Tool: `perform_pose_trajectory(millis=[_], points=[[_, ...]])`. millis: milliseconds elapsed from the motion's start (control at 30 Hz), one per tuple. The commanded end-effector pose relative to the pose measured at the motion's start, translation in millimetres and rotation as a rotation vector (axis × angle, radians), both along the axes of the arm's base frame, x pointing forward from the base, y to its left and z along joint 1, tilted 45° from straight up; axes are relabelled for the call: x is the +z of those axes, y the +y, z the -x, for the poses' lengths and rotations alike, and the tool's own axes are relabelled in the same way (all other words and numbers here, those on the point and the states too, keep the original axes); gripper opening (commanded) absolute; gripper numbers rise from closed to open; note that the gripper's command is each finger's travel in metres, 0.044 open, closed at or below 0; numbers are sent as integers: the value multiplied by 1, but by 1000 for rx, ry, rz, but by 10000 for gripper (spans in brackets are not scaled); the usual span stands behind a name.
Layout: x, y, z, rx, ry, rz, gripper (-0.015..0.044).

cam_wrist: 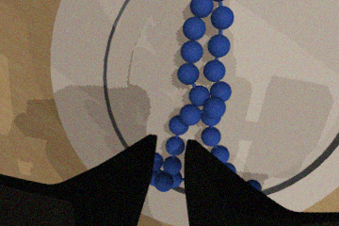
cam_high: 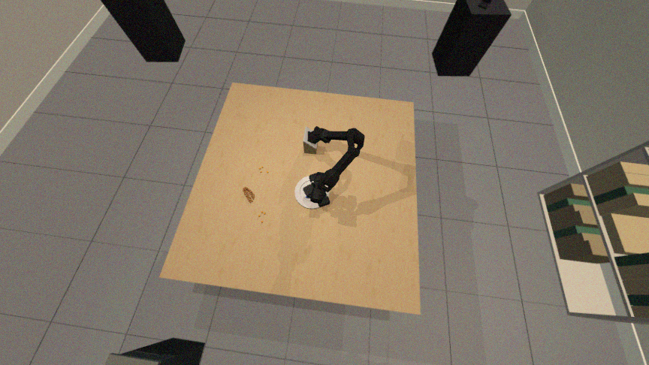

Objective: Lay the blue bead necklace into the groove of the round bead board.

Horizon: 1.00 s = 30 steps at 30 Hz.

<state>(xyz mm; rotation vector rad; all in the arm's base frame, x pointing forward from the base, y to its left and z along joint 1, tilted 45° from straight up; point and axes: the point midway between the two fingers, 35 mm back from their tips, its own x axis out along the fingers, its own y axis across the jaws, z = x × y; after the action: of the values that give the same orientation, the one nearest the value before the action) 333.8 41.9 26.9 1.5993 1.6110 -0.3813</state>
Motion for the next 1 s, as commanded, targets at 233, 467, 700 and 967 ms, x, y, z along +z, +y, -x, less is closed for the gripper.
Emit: perform_pose_trajectory(millis=[233, 467, 700, 967], points=[[0, 0, 0, 0, 0, 2, 0], [0, 0, 0, 0, 0, 2, 0], [0, 0, 0, 0, 0, 2, 0], [8, -9, 3, -1, 7, 0, 0]])
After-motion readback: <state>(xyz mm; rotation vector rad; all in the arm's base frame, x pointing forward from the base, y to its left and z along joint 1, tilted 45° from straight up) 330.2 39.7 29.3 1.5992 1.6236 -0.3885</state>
